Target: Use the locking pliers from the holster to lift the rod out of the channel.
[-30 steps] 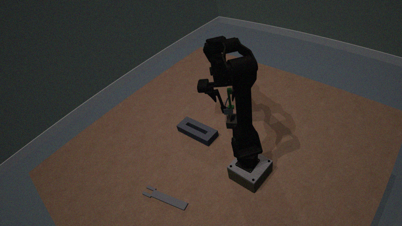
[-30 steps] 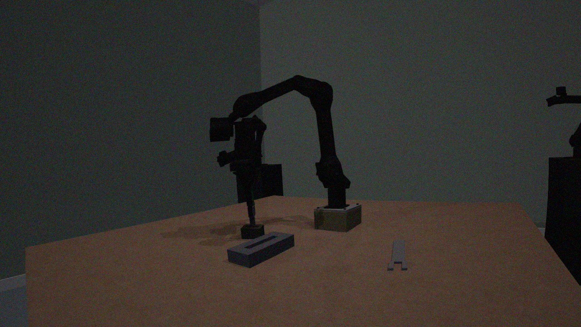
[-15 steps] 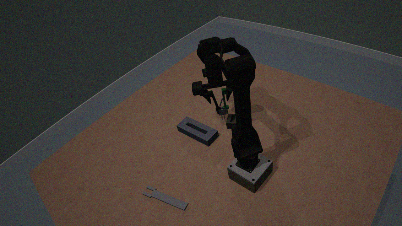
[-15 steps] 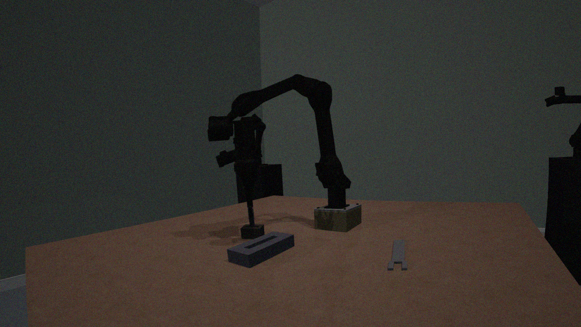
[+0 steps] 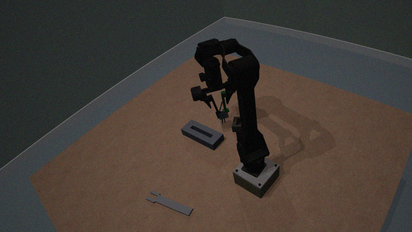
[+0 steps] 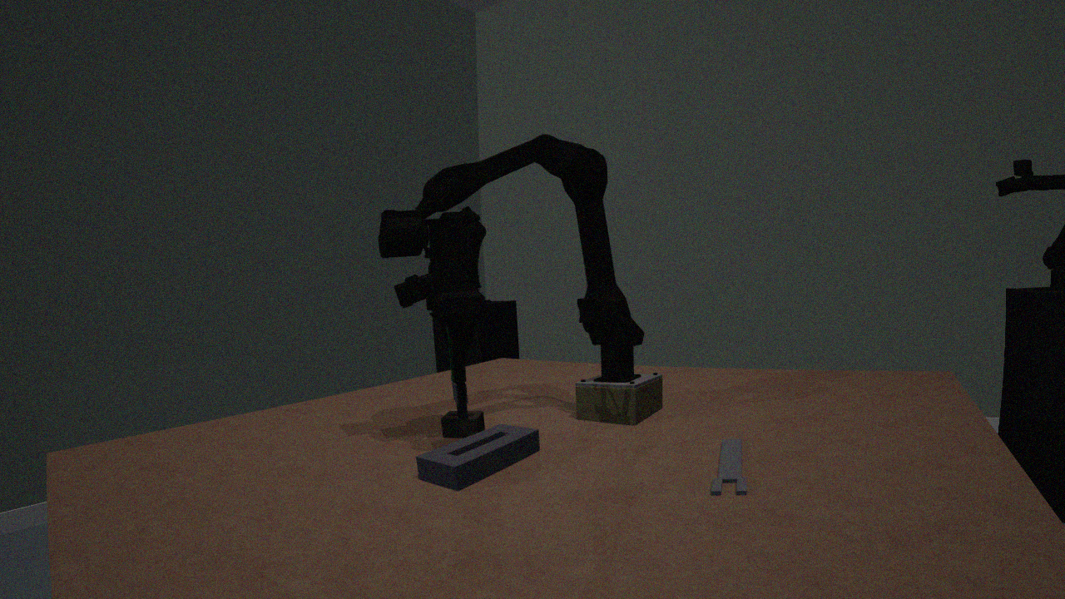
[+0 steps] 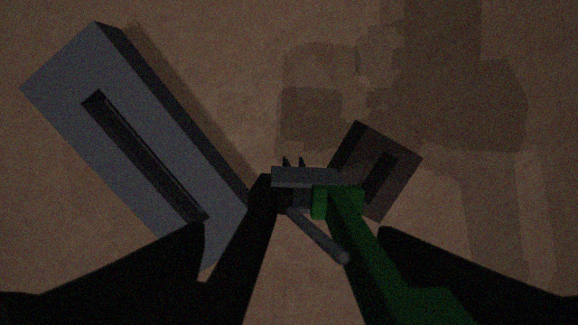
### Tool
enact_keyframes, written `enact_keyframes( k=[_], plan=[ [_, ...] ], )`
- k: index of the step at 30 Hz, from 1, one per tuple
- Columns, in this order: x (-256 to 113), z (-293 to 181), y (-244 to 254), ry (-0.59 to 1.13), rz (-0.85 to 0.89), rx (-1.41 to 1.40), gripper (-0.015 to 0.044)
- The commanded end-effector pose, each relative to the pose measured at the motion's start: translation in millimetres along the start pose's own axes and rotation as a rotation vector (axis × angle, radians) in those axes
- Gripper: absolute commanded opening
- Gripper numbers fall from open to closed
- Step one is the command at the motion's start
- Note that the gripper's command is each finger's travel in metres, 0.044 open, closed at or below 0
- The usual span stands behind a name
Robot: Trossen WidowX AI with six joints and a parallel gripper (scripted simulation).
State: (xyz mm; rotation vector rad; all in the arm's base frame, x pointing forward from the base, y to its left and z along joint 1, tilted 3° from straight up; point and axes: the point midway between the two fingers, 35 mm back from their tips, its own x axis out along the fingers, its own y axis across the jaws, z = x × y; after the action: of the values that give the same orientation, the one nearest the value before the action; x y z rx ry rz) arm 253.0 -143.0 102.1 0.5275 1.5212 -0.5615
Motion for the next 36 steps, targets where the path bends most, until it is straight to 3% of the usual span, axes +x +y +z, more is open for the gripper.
enact_keyframes(
  k=[1, 36],
  plan=[
    [-3, 3, 6, -0.01, 0.005, -0.038, 0.0318],
    [-3, 0, 61, -0.004, 0.007, -0.403, 0.0318]
  ],
)
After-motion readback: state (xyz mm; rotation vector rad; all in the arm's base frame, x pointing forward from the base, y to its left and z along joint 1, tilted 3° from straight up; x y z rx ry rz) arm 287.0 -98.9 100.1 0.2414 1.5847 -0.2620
